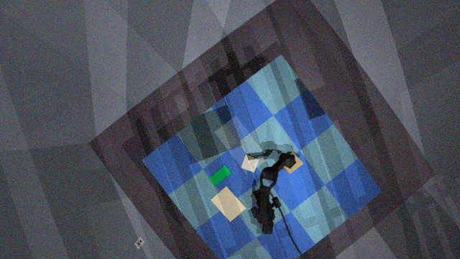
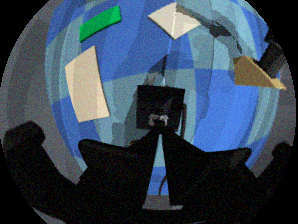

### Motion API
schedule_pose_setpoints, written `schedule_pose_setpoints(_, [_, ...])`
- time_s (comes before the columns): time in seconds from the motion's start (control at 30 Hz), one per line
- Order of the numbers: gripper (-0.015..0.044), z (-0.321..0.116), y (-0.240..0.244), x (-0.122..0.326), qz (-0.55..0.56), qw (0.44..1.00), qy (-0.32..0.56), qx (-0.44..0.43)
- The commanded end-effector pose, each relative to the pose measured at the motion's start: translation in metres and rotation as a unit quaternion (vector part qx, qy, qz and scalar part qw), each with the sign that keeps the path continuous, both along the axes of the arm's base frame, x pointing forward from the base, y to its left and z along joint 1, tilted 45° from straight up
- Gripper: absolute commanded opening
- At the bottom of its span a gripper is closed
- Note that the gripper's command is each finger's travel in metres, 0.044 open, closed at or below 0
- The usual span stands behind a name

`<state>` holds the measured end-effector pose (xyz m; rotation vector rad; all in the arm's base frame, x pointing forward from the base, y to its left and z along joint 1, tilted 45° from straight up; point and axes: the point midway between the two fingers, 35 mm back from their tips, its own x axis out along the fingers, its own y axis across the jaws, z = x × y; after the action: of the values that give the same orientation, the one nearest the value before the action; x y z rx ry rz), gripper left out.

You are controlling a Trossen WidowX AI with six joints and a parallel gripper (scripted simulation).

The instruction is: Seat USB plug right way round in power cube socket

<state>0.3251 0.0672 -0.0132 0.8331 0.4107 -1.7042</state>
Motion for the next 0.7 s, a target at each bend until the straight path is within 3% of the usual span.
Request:
schedule_pose_setpoints(0.0, [0.0,-0.0002,-0.0008,0.0005,0.002,1.0,0.0,-0.001])
schedule_pose_setpoints(0.67, [0.0,-0.0019,-0.0025,0.0003,0.002,1.0,0.0,-0.001])
